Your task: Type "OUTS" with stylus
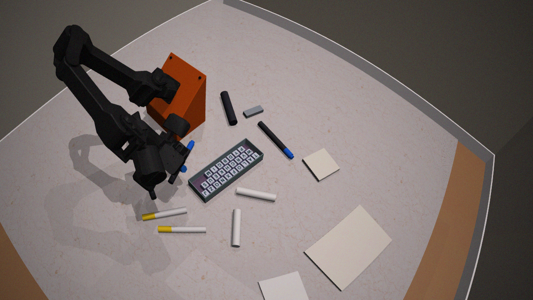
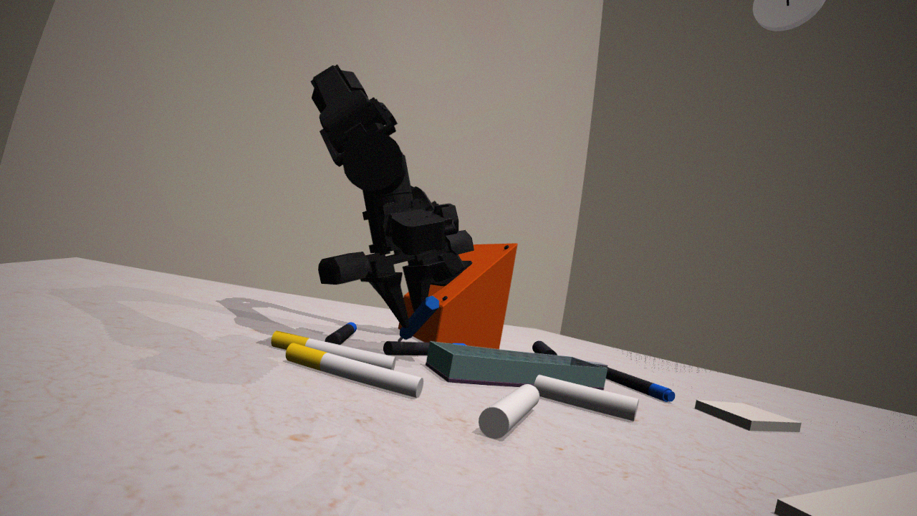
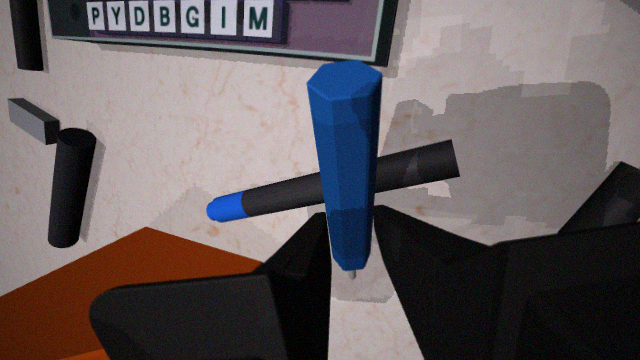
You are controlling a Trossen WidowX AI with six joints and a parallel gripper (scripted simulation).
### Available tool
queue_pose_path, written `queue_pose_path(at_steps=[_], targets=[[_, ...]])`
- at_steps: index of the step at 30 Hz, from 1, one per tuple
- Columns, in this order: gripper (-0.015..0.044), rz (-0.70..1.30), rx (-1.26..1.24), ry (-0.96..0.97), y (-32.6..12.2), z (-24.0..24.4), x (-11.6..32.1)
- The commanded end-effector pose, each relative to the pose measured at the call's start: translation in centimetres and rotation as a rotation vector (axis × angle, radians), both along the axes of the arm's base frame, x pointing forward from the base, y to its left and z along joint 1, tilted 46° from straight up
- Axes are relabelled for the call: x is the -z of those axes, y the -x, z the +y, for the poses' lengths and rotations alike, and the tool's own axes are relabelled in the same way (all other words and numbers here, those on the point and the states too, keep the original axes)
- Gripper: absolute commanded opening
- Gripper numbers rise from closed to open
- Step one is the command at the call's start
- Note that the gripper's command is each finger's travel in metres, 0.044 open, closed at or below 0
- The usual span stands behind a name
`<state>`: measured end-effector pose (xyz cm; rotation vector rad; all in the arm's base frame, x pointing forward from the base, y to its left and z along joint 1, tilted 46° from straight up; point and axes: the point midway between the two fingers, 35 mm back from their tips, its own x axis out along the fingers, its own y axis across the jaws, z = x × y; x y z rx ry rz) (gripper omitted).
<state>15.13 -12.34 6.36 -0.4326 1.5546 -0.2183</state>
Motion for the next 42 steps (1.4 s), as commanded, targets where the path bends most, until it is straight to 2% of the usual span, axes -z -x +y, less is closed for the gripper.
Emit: queue_pose_path(at_steps=[1, 10, 17, 36, 39, 42], targets=[[0.0000, -0.045, -0.194, -0.063, -2.6, 1.9, 1.1], [0.0000, -0.189, -0.712, -0.165, -8.2, 7.7, 2.6], [0.0000, -0.307, -1.092, -0.200, -10.8, 12.7, 2.7], [0.0000, -0.309, -1.102, -0.199, -10.8, 10.3, 5.1], [0.0079, -0.309, -1.102, -0.199, -10.8, 10.2, 5.4], [0.0081, -0.309, -1.102, -0.199, -10.8, 10.2, 5.4]])
